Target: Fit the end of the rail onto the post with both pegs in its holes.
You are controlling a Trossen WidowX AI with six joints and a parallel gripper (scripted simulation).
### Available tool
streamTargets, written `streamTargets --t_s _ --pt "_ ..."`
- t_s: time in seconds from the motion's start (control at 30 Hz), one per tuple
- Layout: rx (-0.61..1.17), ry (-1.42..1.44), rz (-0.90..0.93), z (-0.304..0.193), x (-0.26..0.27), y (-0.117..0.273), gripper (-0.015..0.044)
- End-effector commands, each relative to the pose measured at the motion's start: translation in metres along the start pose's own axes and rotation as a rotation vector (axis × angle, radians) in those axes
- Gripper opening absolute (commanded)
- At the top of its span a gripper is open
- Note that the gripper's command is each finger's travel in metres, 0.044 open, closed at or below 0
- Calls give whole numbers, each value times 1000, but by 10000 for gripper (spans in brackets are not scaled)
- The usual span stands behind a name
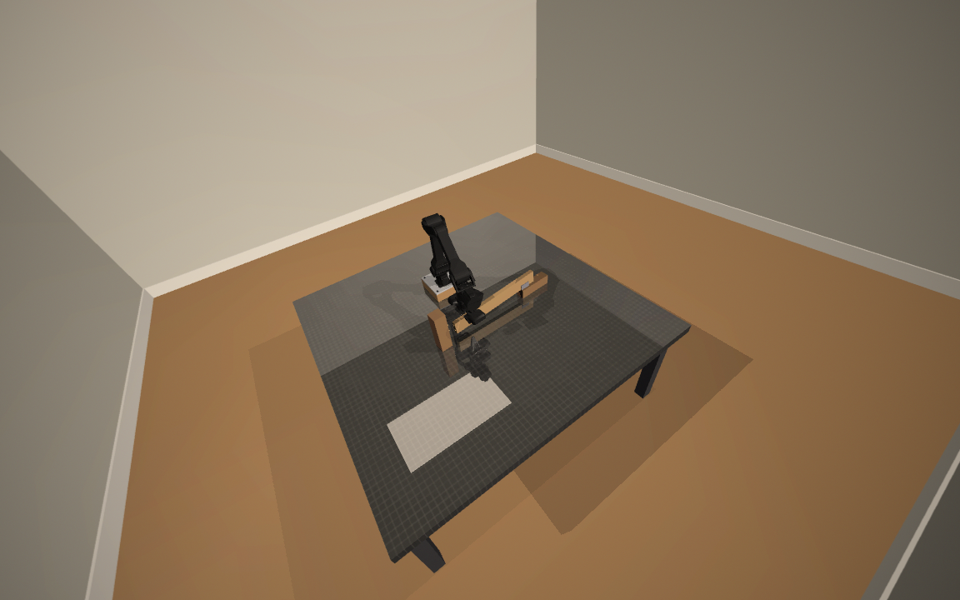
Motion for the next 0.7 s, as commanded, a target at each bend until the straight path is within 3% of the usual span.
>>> streamTargets --t_s 0.0,0.67 --pt "-7 -1 -10 1 -2 5 0" --pt "-7 -1 -11 1 -2 16 0"
Point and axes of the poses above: the point midway between the two fingers, 35 mm back from their tips, its own y axis back along the fingers, its own x axis across the jaws, z = x × y, the point moved 5 cm from there along y, back along the fingers, and after that the axes turned 8 degrees about -y, right-handed, at the moved point
